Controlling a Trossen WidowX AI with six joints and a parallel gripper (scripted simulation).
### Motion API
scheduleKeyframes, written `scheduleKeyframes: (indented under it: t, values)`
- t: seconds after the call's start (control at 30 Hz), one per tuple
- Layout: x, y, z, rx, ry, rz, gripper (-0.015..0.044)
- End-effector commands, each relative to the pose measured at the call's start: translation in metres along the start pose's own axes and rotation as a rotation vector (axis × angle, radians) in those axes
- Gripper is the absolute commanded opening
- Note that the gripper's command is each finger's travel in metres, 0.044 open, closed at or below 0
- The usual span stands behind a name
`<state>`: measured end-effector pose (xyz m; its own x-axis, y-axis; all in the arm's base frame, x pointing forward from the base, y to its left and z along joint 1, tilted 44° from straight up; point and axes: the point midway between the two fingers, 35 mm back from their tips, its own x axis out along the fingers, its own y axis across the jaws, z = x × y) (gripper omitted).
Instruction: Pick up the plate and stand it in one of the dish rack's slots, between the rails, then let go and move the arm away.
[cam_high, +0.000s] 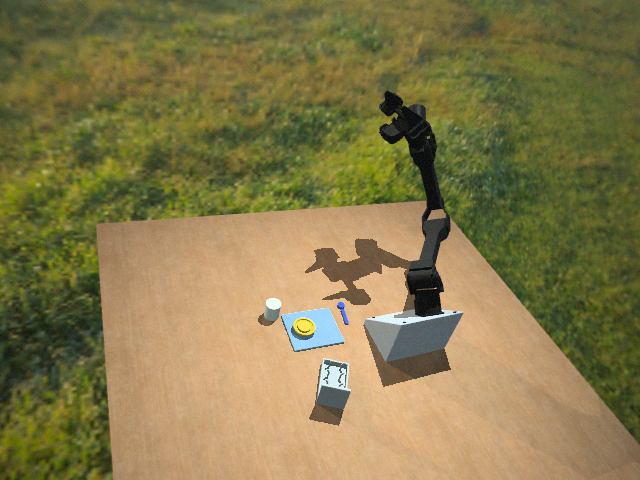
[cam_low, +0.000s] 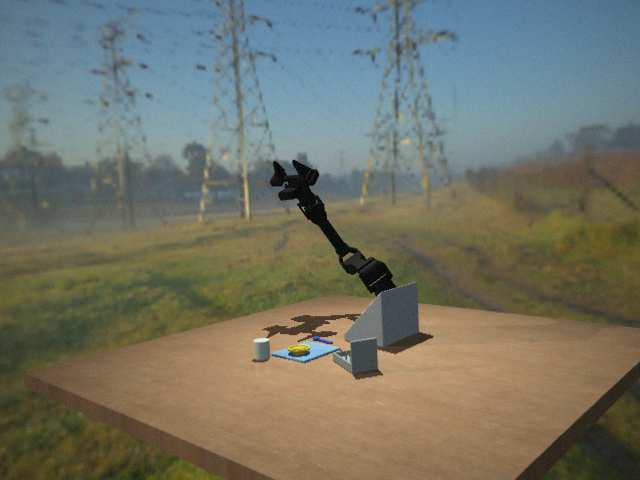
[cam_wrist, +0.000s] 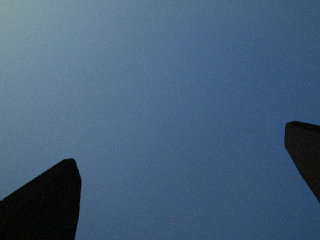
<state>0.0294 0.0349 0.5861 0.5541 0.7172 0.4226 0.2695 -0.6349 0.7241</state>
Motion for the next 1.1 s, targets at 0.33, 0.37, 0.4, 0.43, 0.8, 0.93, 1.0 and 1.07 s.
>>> scheduleKeyframes:
  t: [0.33,0.37,0.4,0.43,0.8,0.93,1.0,1.07]
  values:
    - [0.073,-0.054,0.061,-0.236,-0.244,-0.17,0.04]
    - [0.077,-0.057,0.066,-0.258,-0.263,-0.182,0.04]
    - [0.081,-0.06,0.072,-0.28,-0.281,-0.194,0.04]
    - [0.085,-0.063,0.077,-0.303,-0.3,-0.207,0.04]
    - [0.119,-0.098,0.141,-0.542,-0.489,-0.373,0.04]
    - [0.127,-0.11,0.166,-0.617,-0.552,-0.441,0.04]
    - [0.13,-0.115,0.178,-0.654,-0.582,-0.477,0.04]
    - [0.132,-0.121,0.191,-0.69,-0.612,-0.515,0.04]
